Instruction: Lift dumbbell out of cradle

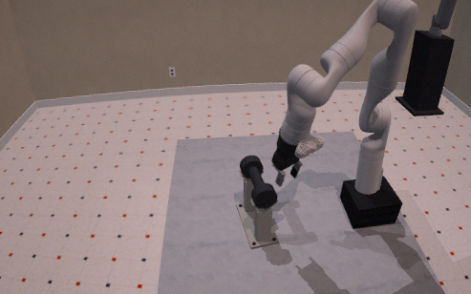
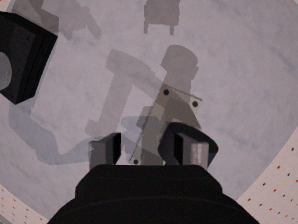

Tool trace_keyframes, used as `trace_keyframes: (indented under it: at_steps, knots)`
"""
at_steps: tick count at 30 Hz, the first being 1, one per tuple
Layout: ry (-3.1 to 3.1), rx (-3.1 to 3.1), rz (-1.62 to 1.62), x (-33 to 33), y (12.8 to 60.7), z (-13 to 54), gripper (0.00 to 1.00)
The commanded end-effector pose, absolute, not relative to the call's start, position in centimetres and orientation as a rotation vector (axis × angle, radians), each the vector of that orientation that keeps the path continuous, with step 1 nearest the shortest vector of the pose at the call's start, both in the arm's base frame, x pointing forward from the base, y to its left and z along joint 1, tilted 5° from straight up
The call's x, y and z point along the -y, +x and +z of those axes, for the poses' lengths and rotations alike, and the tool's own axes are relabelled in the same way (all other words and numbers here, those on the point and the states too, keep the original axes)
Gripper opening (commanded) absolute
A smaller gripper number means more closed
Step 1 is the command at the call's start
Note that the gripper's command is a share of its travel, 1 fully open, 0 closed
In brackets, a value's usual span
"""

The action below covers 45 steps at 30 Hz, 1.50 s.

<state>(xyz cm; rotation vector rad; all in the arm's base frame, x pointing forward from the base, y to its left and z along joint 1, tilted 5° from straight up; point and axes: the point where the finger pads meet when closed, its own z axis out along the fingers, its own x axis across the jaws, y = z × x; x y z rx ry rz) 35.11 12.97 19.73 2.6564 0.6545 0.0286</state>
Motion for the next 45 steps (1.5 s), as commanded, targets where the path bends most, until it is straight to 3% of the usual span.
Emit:
trace_keyframes:
  at_steps: [1, 22, 45]
  knots:
    - [2.737, -0.52, -0.011, -10.1, 36.8, 20.0, 1.0]
    - [3.045, -0.193, 0.038, -4.5, 41.7, 22.2, 1.0]
    - [3.061, -0.176, 0.052, -4.0, 42.2, 21.4, 1.0]
